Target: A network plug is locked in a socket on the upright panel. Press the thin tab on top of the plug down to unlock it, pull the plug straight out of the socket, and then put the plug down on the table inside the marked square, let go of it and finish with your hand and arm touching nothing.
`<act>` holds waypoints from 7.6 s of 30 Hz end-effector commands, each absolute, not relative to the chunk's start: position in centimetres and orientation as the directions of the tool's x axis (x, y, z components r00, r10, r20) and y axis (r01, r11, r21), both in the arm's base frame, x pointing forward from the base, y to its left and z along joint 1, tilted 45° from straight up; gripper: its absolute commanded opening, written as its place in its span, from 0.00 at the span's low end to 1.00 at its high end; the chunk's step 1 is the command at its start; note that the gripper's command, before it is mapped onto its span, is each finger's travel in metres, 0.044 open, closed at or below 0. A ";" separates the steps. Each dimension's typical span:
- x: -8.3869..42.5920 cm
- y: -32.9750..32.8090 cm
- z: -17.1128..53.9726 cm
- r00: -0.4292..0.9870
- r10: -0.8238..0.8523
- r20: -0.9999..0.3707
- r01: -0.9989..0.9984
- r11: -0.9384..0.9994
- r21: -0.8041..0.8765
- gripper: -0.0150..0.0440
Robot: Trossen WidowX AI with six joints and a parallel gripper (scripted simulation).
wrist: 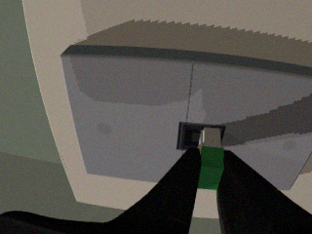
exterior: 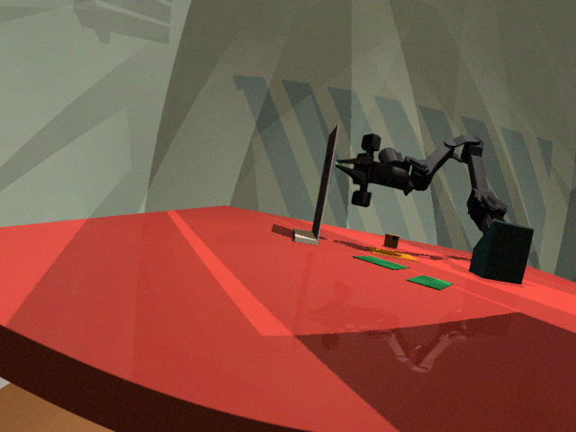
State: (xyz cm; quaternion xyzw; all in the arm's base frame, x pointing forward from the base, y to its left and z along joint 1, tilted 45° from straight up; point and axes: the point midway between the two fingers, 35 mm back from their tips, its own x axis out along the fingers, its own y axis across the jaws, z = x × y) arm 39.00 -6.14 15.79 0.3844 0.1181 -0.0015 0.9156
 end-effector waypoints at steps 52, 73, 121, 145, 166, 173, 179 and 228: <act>36.1 -6.2 16.1 0.972 0.085 -0.220 0.098 0.701 0.706 0.25; 35.1 -6.2 16.3 0.972 0.085 -0.220 0.099 0.701 0.706 0.25; 33.0 -6.4 16.7 0.972 0.085 -0.221 0.099 0.701 0.706 0.25; 31.9 -2.5 19.6 0.971 0.084 -0.222 0.101 0.699 0.708 0.25; 30.8 -3.1 15.9 0.916 -0.113 -0.385 0.382 0.541 0.749 0.25; 29.9 -4.3 13.4 0.849 -0.241 -0.470 0.528 0.427 0.734 0.25; 28.8 -5.3 11.6 0.777 -0.351 -0.522 0.625 0.330 0.708 0.25; 22.0 -10.1 7.6 0.403 -0.812 -0.422 0.762 0.042 0.646 0.25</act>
